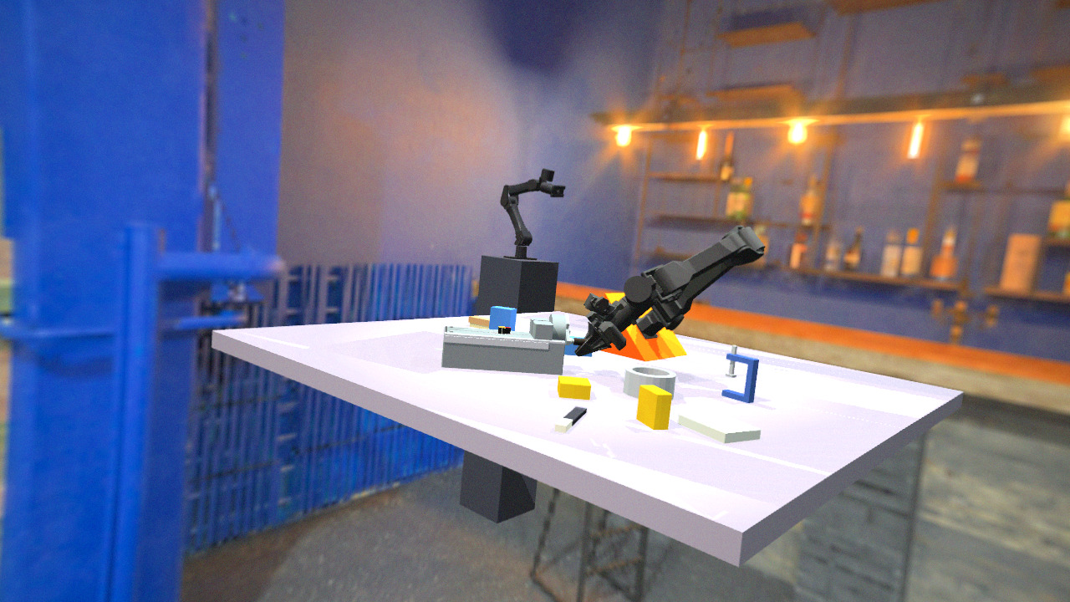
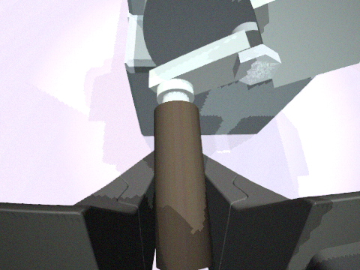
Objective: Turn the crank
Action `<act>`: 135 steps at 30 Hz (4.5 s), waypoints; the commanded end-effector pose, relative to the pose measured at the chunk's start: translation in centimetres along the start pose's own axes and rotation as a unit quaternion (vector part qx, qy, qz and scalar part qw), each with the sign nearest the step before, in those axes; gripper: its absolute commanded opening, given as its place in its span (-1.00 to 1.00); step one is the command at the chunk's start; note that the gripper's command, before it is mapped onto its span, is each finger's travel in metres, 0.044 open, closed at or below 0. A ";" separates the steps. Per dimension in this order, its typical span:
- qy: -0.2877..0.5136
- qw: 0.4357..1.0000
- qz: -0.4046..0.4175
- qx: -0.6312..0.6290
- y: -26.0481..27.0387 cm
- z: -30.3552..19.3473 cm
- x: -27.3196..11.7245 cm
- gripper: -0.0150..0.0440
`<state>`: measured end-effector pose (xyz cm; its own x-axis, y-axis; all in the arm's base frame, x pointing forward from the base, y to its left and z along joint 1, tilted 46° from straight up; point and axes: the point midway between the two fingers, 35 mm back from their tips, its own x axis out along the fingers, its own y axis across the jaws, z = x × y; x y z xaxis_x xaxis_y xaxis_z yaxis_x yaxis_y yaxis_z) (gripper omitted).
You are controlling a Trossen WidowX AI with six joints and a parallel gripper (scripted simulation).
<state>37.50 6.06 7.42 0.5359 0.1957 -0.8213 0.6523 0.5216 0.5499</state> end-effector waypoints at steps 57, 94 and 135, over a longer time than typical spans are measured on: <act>-0.008 1.000 0.009 -0.001 0.4 1.6 -1.8 -0.49; -0.008 1.000 0.008 -0.001 -1.5 3.1 -3.2 -0.49; -0.008 1.000 0.007 -0.001 -4.0 3.1 -3.0 -0.49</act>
<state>35.50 1.26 8.74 0.5662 0.1992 -0.7998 0.6272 0.5255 0.5749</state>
